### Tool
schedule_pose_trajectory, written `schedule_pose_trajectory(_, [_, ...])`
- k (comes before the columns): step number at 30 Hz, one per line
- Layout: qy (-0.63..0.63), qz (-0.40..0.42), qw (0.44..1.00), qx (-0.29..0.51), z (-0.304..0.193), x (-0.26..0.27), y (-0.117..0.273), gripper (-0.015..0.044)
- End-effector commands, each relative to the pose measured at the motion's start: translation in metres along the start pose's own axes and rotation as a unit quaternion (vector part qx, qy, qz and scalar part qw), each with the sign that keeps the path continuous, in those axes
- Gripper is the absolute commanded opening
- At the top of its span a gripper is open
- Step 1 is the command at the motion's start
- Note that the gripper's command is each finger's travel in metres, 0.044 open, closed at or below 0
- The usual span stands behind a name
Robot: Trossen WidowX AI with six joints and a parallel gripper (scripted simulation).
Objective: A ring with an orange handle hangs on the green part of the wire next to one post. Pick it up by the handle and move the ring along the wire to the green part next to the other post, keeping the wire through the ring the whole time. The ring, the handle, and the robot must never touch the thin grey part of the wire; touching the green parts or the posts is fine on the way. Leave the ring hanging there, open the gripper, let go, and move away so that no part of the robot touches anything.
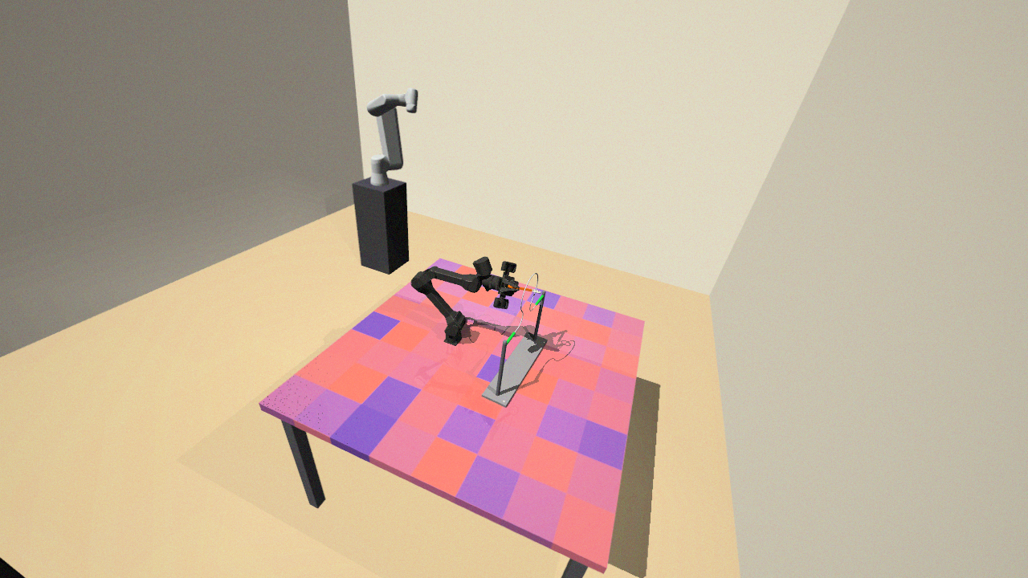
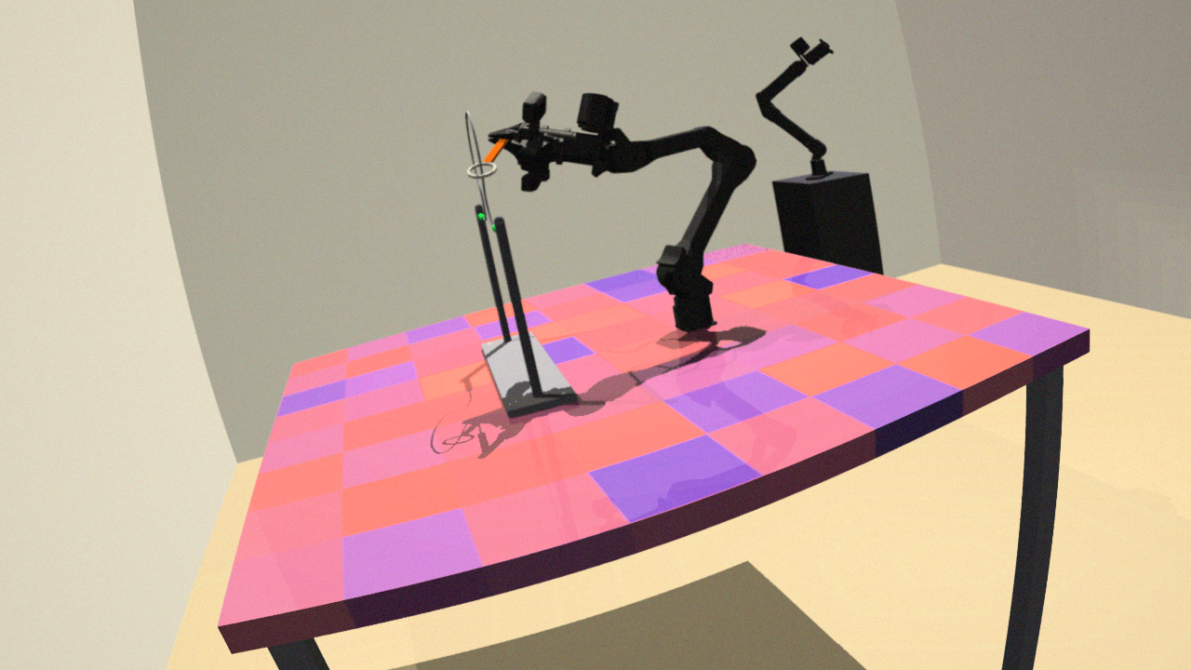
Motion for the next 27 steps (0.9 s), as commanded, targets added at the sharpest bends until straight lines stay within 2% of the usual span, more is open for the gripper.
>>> schedule_pose_trajectory(1, [0.023,-0.011,1.0,-0.002,0.001,0.002,0.0,-0.015])
schedule_pose_trajectory(27, [0.093,-0.052,0.994,-0.003,-0.001,0.015,0.0,-0.015])
Point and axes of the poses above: the point midway between the two fingers, 35 mm back from their tips, its own y axis back along the fingers, its own x axis across the jaws, z = x × y, the point moved 5 cm from there along y, back along the fingers, and after that the axes turned 9 degrees about y, right-handed, at the moved point
